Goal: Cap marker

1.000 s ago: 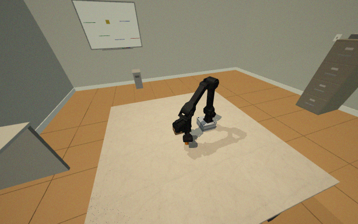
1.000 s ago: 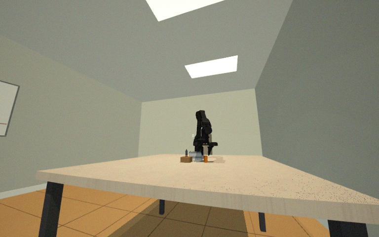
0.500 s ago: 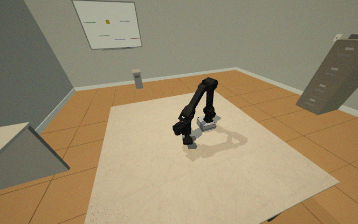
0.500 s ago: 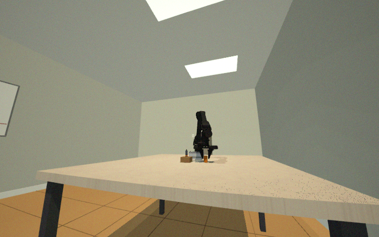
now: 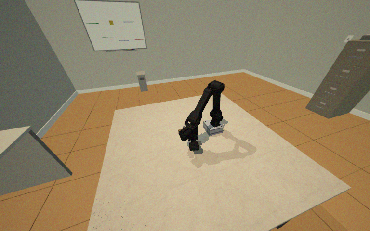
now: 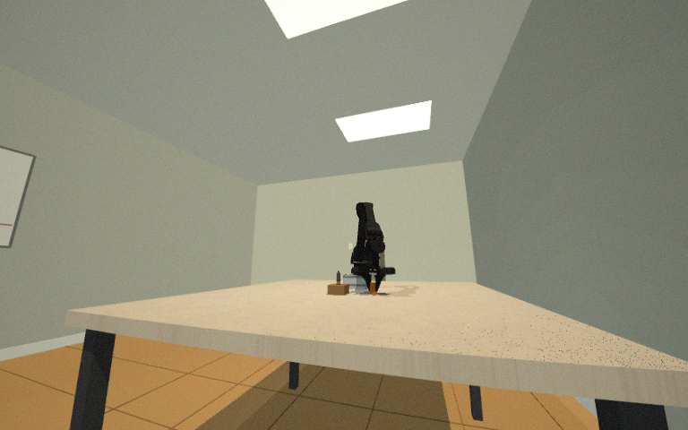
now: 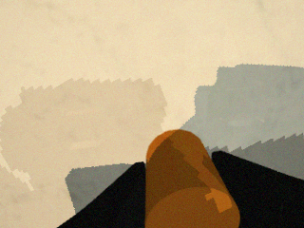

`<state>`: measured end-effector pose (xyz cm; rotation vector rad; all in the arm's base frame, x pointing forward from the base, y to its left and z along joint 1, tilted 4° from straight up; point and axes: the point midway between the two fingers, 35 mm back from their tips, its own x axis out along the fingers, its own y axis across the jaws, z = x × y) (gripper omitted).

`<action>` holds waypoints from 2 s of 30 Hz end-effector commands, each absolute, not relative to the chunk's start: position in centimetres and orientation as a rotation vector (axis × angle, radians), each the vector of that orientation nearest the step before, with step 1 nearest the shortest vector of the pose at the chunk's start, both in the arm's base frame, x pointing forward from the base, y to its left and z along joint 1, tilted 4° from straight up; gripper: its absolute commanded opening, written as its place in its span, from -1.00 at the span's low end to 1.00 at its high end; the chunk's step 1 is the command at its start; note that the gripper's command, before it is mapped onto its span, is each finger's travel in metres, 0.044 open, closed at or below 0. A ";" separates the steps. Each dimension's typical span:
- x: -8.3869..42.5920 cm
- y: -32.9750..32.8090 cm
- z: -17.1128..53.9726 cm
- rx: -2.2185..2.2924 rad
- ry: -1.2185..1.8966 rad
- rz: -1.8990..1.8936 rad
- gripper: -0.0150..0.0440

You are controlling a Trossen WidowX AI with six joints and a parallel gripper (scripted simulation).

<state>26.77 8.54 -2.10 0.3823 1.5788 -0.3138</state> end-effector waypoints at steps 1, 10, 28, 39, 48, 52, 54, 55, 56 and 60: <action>26.7 8.6 -2.2 0.387 1.580 -0.314 -0.19; 26.8 8.5 -1.1 0.387 1.580 -0.314 -0.49; 26.9 8.2 3.9 0.387 1.579 -0.314 -0.49; 27.6 6.0 4.5 0.383 1.568 -0.319 -0.49; 27.9 3.2 5.4 0.381 1.568 -0.321 -0.49; 28.0 1.9 5.7 0.384 1.564 -0.329 -0.49; 28.0 1.3 5.9 0.386 1.563 -0.333 -0.49; 28.1 1.0 6.0 0.387 1.562 -0.335 -0.49; 28.1 0.7 6.0 0.388 1.561 -0.337 -0.49; 28.0 -0.4 6.4 0.388 1.561 -0.339 -0.49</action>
